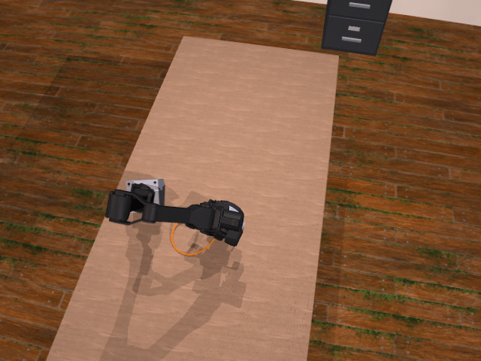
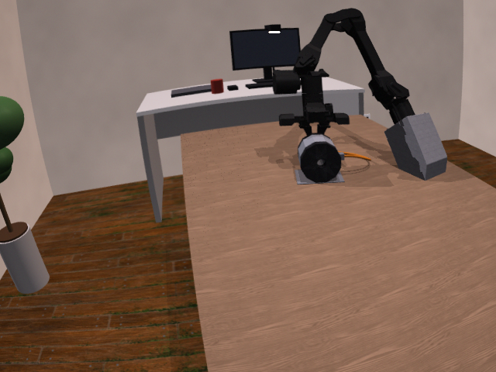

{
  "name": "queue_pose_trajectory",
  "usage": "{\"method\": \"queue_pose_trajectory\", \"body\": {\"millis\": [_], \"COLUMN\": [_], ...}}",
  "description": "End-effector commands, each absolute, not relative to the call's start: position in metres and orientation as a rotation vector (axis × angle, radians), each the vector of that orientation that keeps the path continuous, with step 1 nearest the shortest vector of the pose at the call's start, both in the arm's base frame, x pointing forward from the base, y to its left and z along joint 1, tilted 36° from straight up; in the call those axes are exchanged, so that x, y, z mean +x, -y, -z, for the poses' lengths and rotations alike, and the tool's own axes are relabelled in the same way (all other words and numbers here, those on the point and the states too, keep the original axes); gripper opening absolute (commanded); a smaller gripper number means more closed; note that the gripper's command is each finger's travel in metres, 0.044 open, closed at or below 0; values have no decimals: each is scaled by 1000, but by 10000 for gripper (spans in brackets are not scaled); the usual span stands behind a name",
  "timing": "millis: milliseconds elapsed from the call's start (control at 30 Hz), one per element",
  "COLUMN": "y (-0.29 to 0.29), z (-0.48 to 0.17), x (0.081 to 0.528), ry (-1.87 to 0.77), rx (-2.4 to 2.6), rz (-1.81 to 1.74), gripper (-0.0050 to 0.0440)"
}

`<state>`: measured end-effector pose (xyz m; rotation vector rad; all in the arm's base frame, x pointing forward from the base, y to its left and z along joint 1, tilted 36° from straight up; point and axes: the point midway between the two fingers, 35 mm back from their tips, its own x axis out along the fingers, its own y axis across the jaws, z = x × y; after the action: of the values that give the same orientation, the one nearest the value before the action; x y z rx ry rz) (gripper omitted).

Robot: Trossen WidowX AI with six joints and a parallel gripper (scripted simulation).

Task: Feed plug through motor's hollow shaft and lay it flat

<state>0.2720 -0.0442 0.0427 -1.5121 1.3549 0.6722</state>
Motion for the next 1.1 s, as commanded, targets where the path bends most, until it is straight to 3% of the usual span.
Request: {"method": "queue_pose_trajectory", "body": {"millis": [0, 300, 433, 467, 1067], "y": [40, 40, 43, 43, 47], "z": [-39, -39, -42, -42, -43], "x": [274, 274, 272, 272, 271], "ry": [-1346, -1346, -1356, -1356, -1346], "rx": [-1503, -1503, -1514, -1514, -1503], "rz": [-685, -685, -673, -673, -685], "gripper": [0, 0, 96, 100, 100]}}
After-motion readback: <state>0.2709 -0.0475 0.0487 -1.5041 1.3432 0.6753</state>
